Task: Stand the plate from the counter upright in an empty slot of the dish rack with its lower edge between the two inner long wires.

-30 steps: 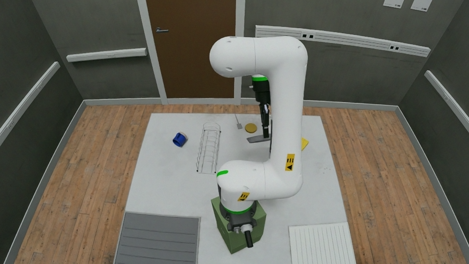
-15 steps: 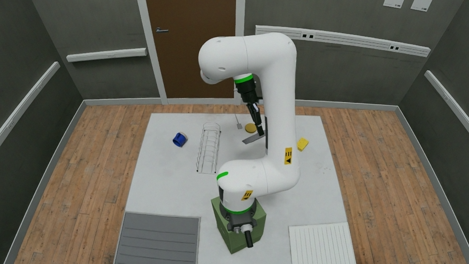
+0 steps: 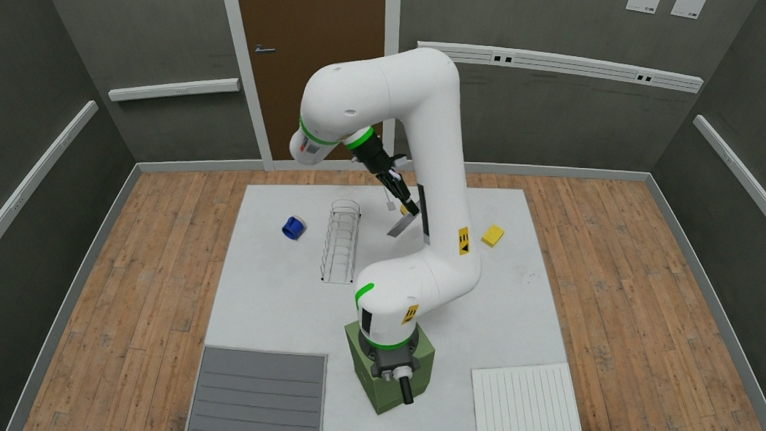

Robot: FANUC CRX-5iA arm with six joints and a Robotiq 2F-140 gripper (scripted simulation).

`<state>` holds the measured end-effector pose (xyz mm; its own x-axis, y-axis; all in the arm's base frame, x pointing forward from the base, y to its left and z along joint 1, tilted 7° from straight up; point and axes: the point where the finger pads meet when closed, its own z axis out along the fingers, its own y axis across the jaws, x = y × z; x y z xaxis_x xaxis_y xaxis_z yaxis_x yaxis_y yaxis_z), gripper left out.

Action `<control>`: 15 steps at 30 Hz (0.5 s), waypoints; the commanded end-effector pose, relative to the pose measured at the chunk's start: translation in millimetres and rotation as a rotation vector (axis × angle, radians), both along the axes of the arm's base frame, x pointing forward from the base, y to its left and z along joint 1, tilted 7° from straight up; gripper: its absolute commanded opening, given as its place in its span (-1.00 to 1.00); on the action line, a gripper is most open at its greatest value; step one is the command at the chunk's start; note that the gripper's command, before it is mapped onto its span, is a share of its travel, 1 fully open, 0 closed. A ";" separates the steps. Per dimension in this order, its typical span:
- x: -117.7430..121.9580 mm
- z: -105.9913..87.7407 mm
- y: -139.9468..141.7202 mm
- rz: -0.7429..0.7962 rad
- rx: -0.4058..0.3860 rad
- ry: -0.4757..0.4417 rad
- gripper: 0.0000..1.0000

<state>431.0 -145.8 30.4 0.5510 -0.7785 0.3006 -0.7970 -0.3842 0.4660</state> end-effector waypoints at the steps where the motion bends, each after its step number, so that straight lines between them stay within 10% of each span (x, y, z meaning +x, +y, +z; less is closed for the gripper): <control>1: 8.2 3.5 14.1 0.137 -0.077 -0.002 -0.80; 15: 47.2 17.5 81.4 0.729 -0.376 0.025 -0.80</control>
